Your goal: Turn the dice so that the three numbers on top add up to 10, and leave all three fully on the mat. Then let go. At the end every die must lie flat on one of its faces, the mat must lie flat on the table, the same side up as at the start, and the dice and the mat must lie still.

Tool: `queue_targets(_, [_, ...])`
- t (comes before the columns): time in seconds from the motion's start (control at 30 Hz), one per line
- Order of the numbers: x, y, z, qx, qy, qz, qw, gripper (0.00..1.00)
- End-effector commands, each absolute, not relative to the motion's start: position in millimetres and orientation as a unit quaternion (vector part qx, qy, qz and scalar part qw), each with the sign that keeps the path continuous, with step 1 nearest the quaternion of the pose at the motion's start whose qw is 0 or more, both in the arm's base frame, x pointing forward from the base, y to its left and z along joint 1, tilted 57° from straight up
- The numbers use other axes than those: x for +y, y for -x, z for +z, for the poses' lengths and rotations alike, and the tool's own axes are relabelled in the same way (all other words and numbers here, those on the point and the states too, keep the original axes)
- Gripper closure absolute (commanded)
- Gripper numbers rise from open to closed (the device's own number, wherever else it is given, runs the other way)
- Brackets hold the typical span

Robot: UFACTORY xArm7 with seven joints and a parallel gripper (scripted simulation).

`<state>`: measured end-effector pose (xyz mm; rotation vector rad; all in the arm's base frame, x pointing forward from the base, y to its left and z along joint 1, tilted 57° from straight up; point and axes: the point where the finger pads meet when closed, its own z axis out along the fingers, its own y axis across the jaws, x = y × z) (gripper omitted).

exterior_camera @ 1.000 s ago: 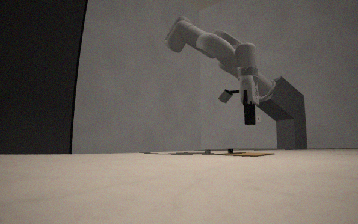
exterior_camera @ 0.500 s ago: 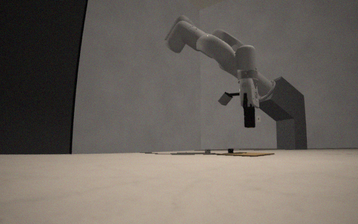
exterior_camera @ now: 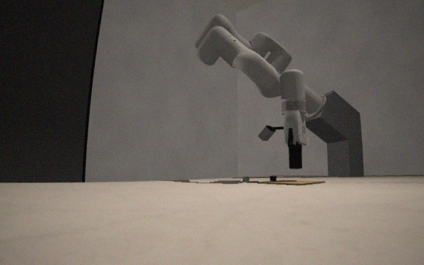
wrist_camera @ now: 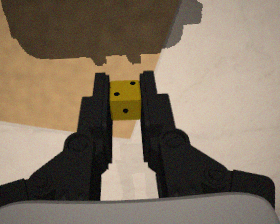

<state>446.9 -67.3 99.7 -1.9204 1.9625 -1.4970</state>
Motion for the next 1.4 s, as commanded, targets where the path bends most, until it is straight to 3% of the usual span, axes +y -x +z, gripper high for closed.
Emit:
queue_targets(0.0, [-75.6, -459.2, 89.9, 0.627, 0.615, -0.479, 0.010, 0.89])
queue_targets(1.37, [-83.2, -466.9, 83.1, 0.627, 0.615, -0.479, 0.010, 0.89])
